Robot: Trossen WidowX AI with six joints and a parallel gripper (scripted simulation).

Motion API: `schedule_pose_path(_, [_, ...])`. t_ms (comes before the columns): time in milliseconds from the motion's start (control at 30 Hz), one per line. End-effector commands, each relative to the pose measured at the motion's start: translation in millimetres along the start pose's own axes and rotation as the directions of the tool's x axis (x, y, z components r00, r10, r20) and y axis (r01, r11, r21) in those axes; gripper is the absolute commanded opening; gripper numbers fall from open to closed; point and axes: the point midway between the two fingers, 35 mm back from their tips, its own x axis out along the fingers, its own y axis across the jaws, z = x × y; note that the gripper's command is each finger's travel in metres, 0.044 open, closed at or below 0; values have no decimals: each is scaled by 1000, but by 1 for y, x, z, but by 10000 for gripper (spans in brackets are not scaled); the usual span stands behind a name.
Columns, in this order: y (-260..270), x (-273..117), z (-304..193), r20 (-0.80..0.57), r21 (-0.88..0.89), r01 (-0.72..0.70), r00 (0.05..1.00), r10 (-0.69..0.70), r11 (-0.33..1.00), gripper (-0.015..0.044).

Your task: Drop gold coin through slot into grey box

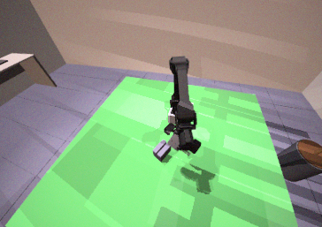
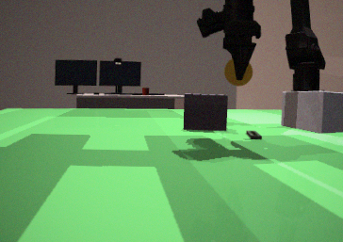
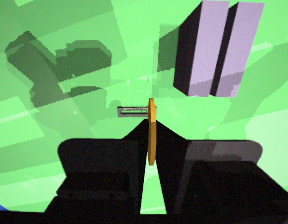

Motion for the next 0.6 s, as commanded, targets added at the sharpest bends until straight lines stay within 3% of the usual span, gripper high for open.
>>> schedule_pose_path(0, [-7, 0, 9, 2, -4, 3, 1000, -3, 1000, 0])
schedule_pose_path(567, [-38, -1, 39, 4, -4, 6, 1000, -6, 1000, 0])
